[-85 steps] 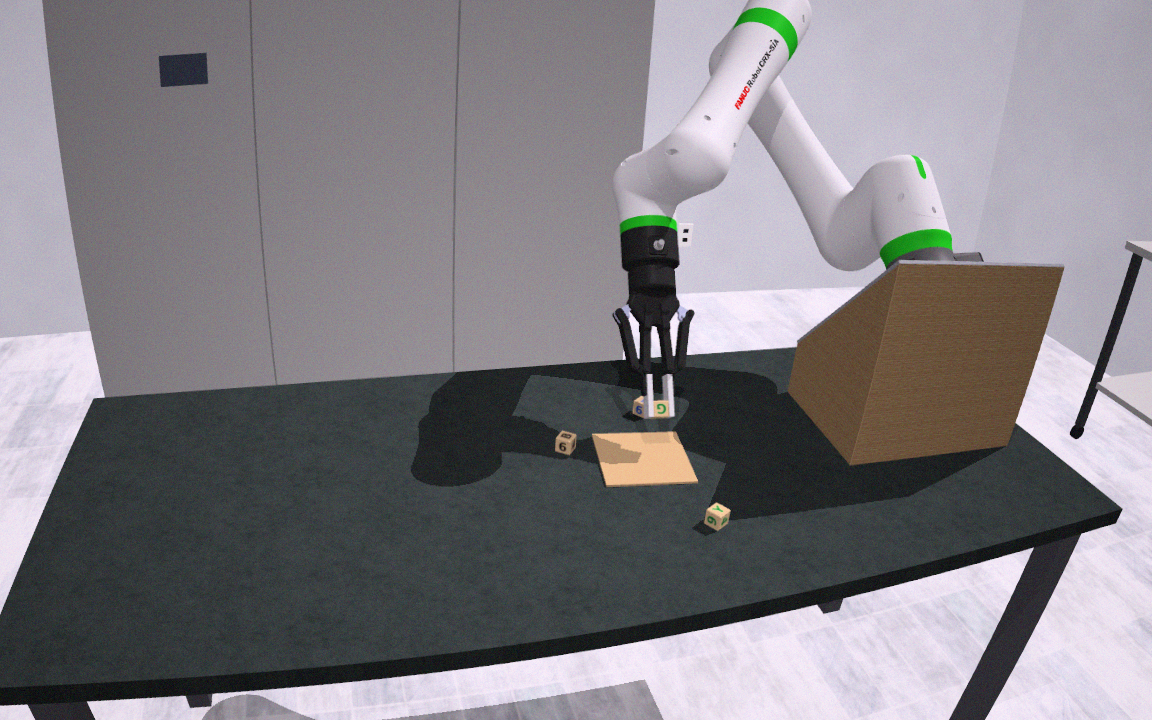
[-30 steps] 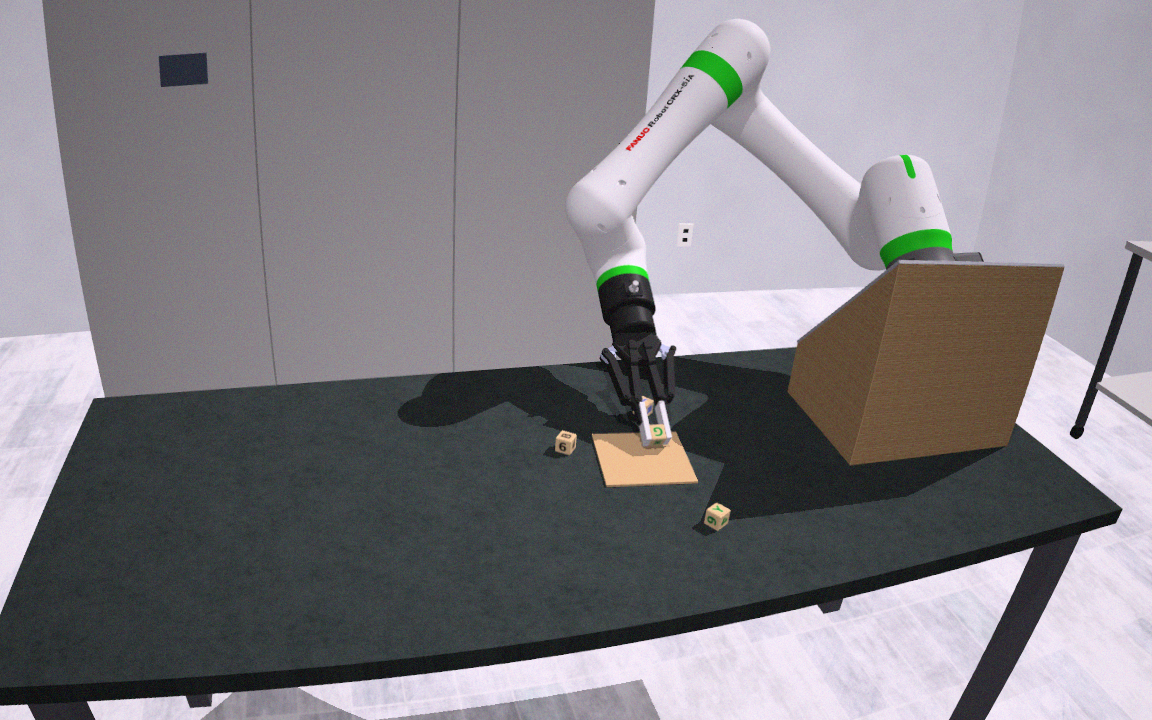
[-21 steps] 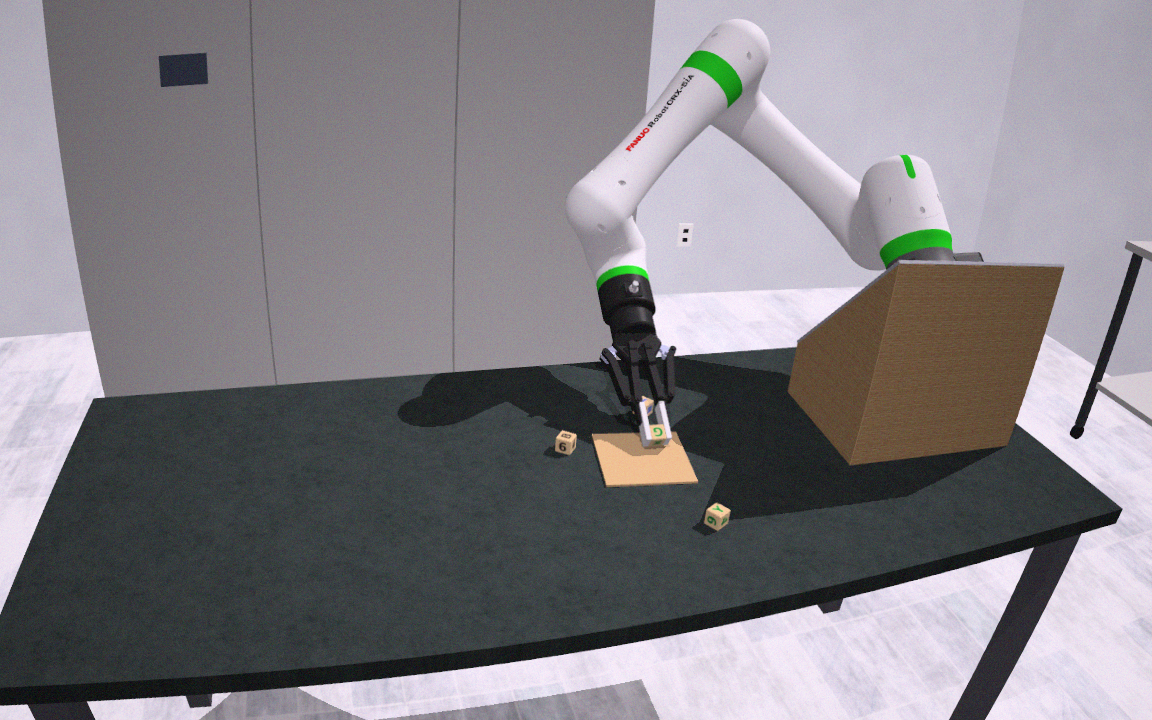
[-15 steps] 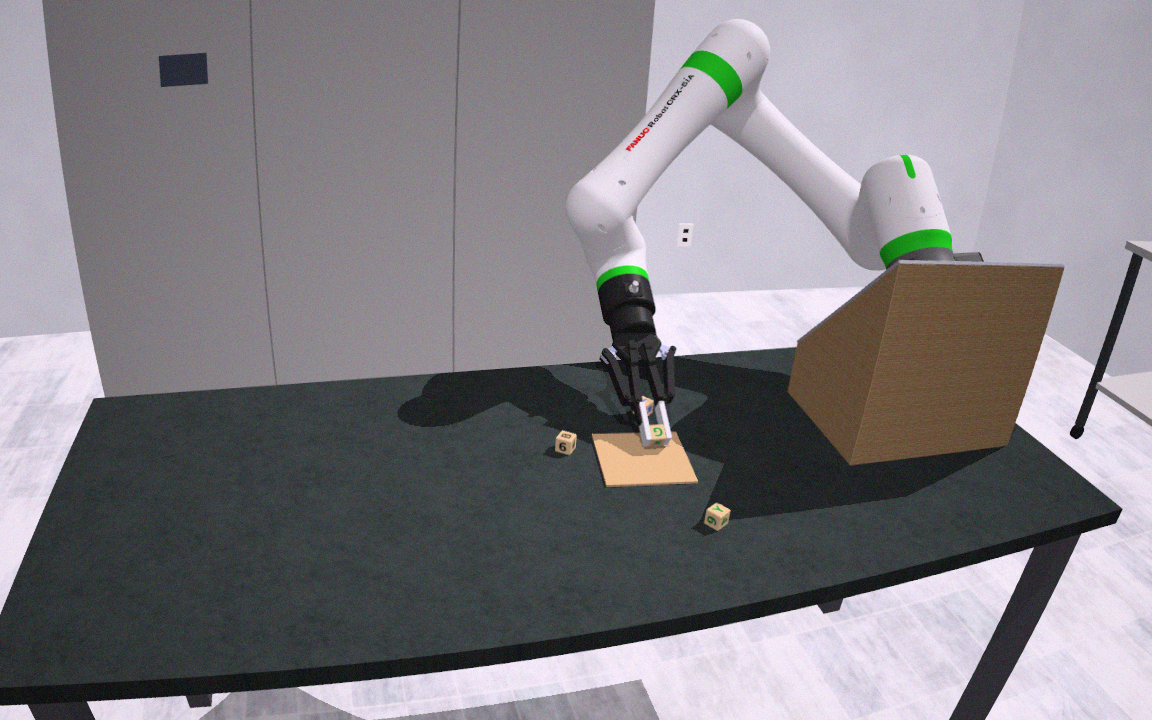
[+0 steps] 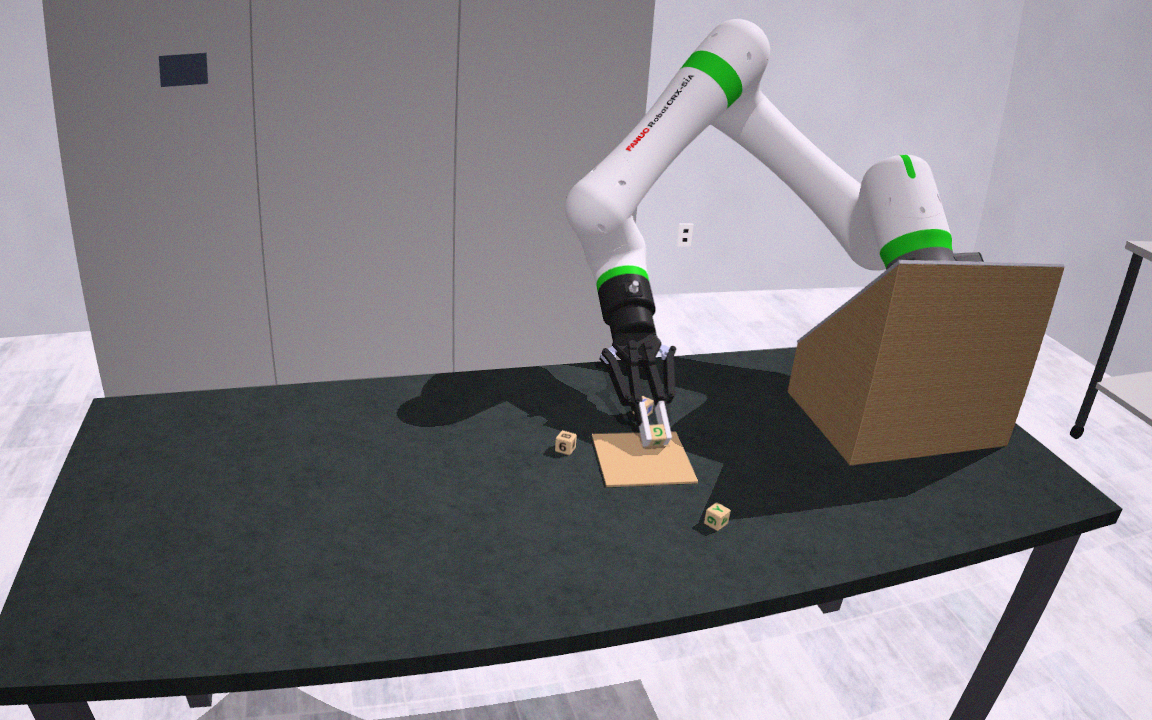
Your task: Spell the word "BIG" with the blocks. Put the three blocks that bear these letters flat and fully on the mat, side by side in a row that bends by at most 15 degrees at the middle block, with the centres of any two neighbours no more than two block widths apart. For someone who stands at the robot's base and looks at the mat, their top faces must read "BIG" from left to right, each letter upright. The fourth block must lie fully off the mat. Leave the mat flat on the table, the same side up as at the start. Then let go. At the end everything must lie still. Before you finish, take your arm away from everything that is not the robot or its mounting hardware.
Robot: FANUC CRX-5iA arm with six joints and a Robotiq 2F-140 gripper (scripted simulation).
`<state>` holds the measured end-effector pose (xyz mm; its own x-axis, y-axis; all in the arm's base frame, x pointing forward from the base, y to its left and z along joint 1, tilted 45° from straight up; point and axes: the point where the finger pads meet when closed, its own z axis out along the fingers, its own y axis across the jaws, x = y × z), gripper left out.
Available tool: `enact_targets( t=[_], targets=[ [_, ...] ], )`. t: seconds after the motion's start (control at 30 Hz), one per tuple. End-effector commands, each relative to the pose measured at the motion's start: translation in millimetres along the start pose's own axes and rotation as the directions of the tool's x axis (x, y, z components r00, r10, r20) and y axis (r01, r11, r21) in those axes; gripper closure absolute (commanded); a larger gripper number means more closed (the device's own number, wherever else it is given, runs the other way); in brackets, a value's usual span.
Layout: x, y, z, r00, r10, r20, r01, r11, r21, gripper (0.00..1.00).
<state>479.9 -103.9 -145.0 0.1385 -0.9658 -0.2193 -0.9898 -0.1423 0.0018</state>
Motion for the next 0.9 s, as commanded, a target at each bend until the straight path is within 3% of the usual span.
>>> enact_targets(
  t=[0.0,0.57,0.87],
  targets=[
    [-0.2,-0.2,0.0,1.000,0.000,0.000,0.000,1.000,0.000,0.87],
    [-0.2,-0.2,0.0,1.000,0.000,0.000,0.000,1.000,0.000,0.75],
    [-0.2,-0.2,0.0,1.000,0.000,0.000,0.000,1.000,0.000,0.75]
  ],
)
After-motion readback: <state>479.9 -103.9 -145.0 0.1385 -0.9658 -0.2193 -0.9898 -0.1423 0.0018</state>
